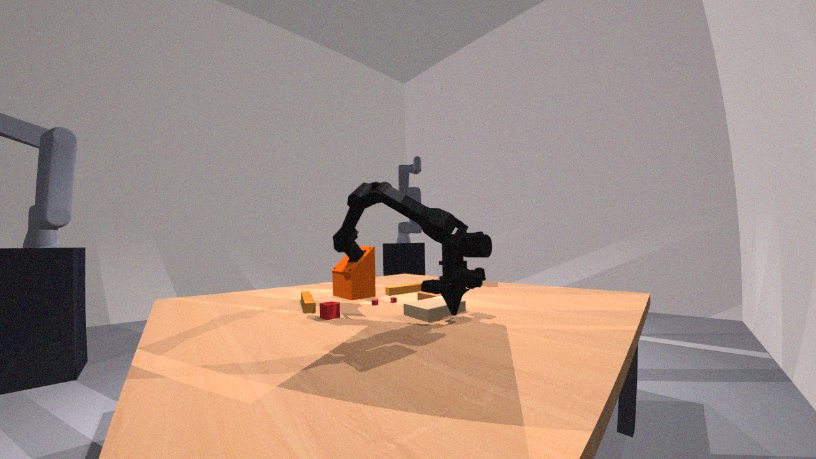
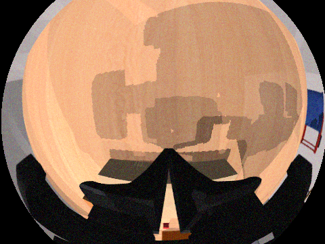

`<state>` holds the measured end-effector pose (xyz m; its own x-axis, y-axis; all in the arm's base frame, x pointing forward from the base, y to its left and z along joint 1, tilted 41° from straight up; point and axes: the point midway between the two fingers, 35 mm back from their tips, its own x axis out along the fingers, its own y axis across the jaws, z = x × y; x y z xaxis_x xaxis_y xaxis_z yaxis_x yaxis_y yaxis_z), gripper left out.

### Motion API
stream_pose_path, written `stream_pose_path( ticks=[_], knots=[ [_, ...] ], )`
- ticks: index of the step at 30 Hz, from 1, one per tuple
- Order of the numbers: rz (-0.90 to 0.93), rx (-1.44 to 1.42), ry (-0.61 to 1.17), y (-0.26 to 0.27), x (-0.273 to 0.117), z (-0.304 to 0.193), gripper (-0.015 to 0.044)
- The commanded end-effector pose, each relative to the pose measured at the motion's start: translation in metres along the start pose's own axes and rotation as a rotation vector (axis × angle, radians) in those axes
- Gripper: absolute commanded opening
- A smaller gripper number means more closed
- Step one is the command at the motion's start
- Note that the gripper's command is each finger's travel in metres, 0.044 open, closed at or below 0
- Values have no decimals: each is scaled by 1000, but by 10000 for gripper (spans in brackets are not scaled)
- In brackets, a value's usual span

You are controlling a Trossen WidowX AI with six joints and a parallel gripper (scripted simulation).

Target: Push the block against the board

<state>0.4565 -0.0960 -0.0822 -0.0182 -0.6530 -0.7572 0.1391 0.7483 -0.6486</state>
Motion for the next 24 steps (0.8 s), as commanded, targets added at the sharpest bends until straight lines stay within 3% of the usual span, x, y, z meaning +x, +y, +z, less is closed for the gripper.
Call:
stream_pose_path(
  ticks=[1, 24],
  knots=[
    [-2, -2, 1, 0, 0, -3, 0],
    [-2, -2, 1, 1, 1, -17, 0]
  ],
)
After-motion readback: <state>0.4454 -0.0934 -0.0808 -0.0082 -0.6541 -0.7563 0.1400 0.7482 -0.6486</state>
